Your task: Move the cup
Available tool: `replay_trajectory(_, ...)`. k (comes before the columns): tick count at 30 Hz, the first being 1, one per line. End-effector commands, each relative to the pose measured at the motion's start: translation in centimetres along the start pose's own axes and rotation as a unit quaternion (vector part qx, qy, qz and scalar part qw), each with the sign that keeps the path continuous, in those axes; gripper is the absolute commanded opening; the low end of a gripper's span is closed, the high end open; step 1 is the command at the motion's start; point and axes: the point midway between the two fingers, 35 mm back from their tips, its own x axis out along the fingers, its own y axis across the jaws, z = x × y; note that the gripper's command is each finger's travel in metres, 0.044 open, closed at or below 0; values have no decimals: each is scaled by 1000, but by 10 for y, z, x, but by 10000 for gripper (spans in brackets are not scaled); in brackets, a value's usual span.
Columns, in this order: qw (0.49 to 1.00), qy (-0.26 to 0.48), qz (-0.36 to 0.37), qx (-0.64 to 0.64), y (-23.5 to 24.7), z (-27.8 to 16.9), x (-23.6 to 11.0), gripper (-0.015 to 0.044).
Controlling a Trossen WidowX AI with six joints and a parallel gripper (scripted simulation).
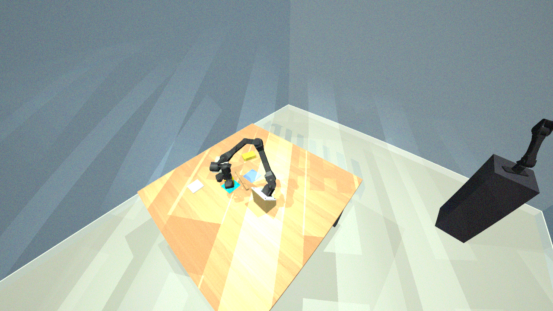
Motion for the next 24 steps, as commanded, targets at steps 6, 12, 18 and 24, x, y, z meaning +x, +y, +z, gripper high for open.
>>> replay_trajectory(6, 1000, 0, 0, 0, 0, 0, 0, 0)
replay_trajectory(12, 1000, 0, 0, 0, 0, 0, 0, 105)
replay_trajectory(18, 1000, 0, 0, 0, 0, 0, 0, 146)
replay_trajectory(24, 1000, 0, 0, 0, 0, 0, -3, 146)
